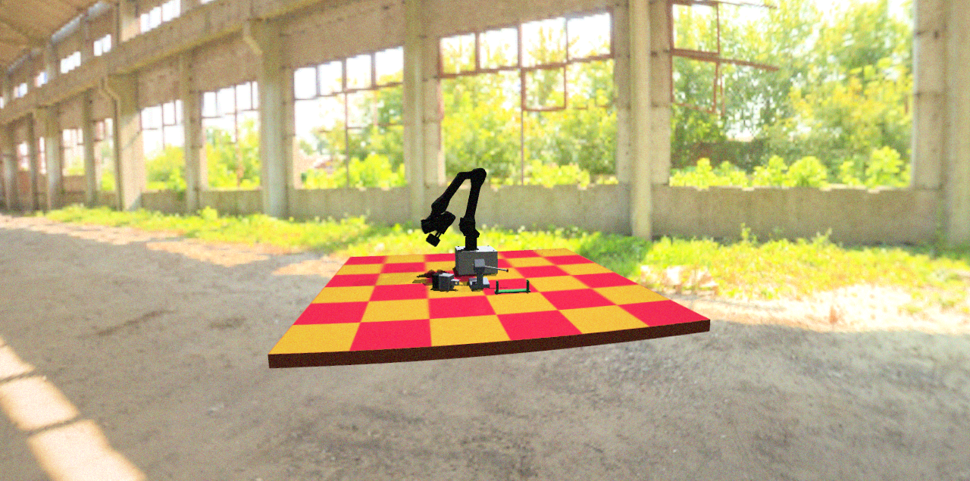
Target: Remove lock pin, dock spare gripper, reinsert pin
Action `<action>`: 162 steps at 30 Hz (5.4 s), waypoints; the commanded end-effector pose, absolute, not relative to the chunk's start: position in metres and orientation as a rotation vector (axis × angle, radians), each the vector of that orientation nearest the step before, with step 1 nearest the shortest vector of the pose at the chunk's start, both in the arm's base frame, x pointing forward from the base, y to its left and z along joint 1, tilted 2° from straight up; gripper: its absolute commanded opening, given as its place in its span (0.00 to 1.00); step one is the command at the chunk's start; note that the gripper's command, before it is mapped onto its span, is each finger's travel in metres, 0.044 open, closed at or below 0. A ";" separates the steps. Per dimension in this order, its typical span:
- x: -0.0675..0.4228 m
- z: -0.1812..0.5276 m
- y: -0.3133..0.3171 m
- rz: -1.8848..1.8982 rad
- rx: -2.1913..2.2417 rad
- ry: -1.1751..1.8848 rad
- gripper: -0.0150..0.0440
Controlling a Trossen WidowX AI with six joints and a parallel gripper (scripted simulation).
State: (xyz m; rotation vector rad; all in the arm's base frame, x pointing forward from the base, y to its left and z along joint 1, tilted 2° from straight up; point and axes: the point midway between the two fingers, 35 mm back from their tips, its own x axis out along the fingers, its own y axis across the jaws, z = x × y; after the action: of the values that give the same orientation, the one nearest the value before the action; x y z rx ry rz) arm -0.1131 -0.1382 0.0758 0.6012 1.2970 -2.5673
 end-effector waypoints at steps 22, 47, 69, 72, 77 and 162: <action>0.156 0.072 -0.171 -0.570 -0.098 1.832 0.76; 0.303 0.101 0.077 1.121 -1.088 1.253 0.76; 0.308 0.017 0.068 1.121 -1.086 1.254 0.76; 0.308 0.012 0.069 1.121 -1.086 1.254 0.76; 0.308 0.003 0.069 1.121 -1.086 1.254 0.76; 0.310 -0.006 0.098 1.209 -0.958 1.094 0.25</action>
State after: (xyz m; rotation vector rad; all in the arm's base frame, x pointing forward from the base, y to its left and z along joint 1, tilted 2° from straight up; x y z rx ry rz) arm 0.3092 0.0953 -0.0063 -0.9616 1.0925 1.2135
